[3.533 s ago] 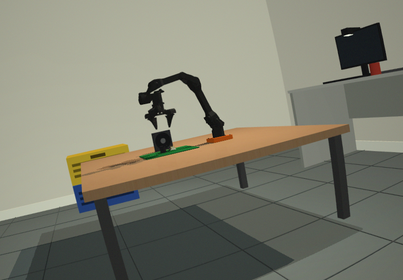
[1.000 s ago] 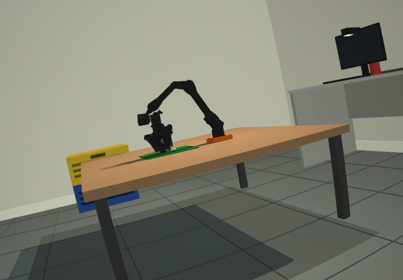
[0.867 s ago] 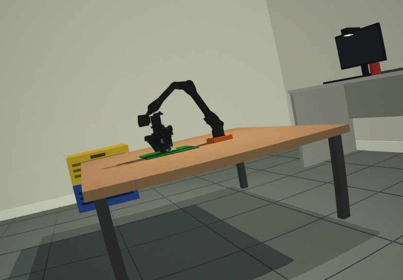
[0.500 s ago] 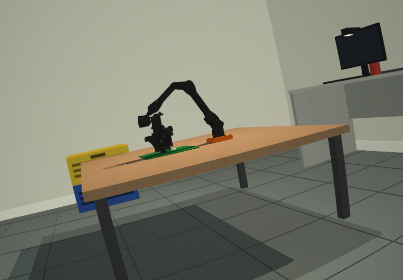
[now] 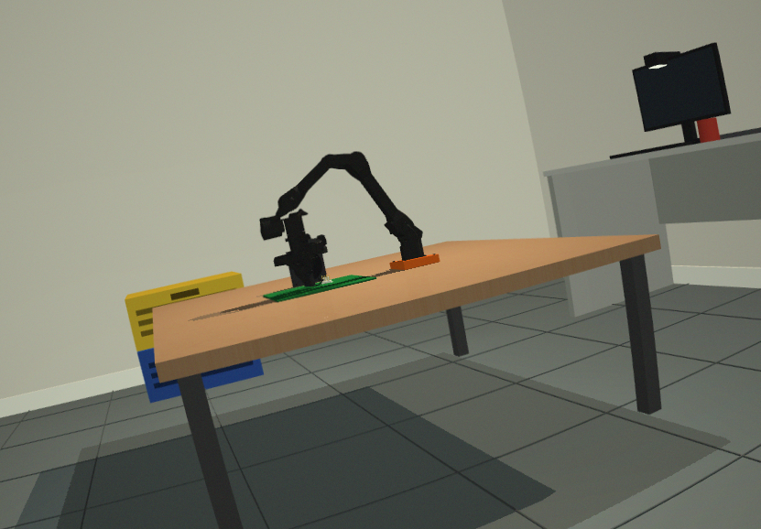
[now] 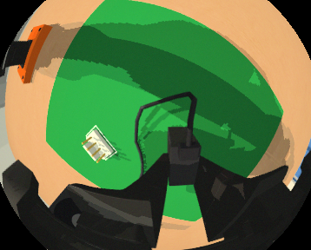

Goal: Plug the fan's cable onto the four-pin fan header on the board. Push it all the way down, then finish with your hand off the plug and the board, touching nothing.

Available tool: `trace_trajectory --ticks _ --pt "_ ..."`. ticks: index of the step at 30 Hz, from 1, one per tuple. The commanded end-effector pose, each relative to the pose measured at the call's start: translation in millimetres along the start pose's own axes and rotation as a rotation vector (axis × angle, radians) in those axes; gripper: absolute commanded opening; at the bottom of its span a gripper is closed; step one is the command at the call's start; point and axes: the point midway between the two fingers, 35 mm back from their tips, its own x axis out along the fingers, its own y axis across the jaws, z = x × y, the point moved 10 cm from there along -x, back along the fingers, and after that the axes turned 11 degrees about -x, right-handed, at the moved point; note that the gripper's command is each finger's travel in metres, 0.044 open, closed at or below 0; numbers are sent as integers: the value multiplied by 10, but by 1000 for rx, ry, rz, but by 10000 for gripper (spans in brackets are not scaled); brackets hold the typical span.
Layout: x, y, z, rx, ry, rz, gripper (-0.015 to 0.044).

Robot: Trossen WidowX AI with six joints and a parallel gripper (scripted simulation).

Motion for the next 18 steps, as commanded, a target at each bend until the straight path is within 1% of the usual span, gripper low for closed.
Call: trace_trajectory --ticks 1,8,18 --pt "-386 -3 -7 -3 15 -20 0" --pt "-405 6 -8 20 15 -20 0" --pt "-410 123 7 363 11 -22 0"
